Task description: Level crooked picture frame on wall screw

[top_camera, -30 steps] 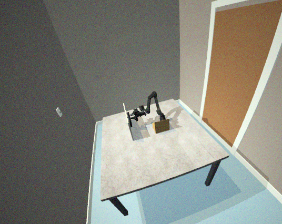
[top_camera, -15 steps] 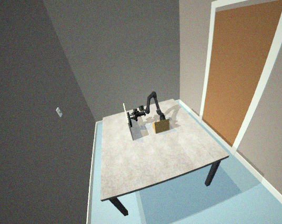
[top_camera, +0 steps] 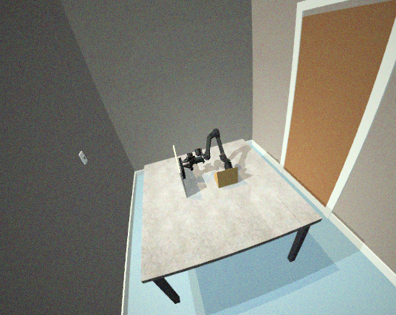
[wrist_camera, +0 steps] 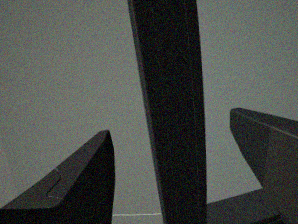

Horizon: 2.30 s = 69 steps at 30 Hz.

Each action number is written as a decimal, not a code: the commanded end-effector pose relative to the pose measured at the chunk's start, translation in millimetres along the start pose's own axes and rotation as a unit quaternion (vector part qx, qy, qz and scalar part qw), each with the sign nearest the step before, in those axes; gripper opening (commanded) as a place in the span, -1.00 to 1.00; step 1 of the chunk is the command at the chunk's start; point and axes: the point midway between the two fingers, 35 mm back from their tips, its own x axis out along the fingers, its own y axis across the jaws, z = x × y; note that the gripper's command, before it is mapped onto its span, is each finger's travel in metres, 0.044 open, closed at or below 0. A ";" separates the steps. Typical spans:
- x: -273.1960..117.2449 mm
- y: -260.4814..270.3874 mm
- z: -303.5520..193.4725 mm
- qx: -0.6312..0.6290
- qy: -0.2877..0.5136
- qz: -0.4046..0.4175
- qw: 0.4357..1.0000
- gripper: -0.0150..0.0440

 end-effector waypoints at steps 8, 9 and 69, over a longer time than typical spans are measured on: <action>0.8 -0.6 1.7 0.001 -0.002 -0.001 1.000 0.39; 0.8 -0.6 1.7 0.001 -0.002 -0.001 1.000 0.39; 0.4 6.0 1.1 0.001 -0.002 -0.001 1.000 -0.49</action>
